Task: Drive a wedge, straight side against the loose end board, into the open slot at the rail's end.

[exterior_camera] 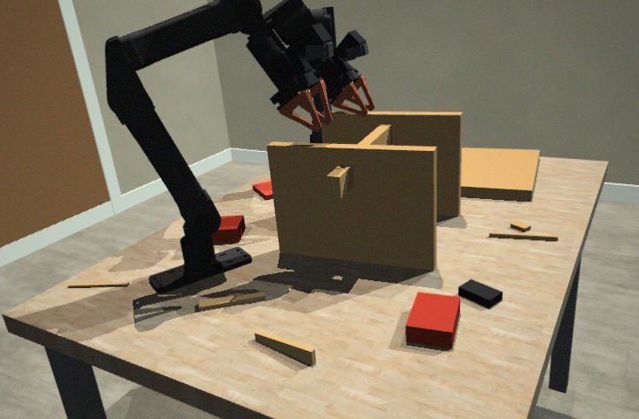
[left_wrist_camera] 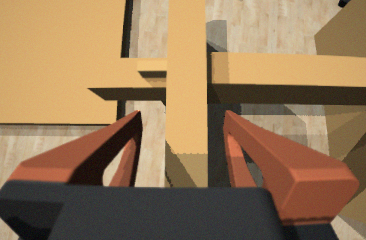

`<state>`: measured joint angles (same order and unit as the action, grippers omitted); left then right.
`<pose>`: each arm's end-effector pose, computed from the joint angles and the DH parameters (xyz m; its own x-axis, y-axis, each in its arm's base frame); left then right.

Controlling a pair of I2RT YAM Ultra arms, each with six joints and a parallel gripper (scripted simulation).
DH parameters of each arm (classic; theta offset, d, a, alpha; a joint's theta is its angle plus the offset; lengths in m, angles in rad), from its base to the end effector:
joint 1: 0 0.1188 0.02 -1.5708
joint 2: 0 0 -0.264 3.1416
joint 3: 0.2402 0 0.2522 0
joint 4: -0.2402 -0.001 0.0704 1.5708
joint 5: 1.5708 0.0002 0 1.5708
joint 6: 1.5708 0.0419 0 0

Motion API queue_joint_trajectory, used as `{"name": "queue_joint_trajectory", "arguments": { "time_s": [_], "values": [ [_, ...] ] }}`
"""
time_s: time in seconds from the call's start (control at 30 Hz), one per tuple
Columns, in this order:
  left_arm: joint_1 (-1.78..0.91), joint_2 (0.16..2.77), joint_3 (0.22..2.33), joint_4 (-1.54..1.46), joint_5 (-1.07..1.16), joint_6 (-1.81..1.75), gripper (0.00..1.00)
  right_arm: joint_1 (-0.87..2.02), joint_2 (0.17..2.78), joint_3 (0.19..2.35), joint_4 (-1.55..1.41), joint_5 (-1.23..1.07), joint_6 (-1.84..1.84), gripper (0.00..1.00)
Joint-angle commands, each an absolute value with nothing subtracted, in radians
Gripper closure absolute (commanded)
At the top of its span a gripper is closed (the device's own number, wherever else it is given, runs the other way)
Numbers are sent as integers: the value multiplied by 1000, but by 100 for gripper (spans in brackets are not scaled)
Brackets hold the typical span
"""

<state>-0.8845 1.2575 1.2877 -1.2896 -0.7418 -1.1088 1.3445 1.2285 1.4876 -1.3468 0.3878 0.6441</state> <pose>0.1573 -0.1458 0.3408 -0.6620 -0.2333 -0.7123 -0.3442 0.9388 0.0124 0.0601 0.1948 0.3915 -0.6769 -0.4625 -0.5725 -0.5705 0.8212 0.0112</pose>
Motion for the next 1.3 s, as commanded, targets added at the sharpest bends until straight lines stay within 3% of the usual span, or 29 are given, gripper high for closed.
{"name": "queue_joint_trajectory", "arguments": {
  "time_s": [0.0,0.6,0.63,1.27],
  "values": [
    [-876,1229,1268,-1247,-767,-1100,47,1345,1205,1529,-1341,401,649,47],
    [-880,1208,1204,-1178,-768,-1095,47,1345,1205,1529,-1341,401,649,47],
    [-884,1205,1213,-1177,-768,-1095,100,1345,1205,1529,-1341,401,649,47],
    [-883,1205,1213,-1176,-768,-1094,100,1335,1192,1442,-1306,401,642,47]
  ]
}}
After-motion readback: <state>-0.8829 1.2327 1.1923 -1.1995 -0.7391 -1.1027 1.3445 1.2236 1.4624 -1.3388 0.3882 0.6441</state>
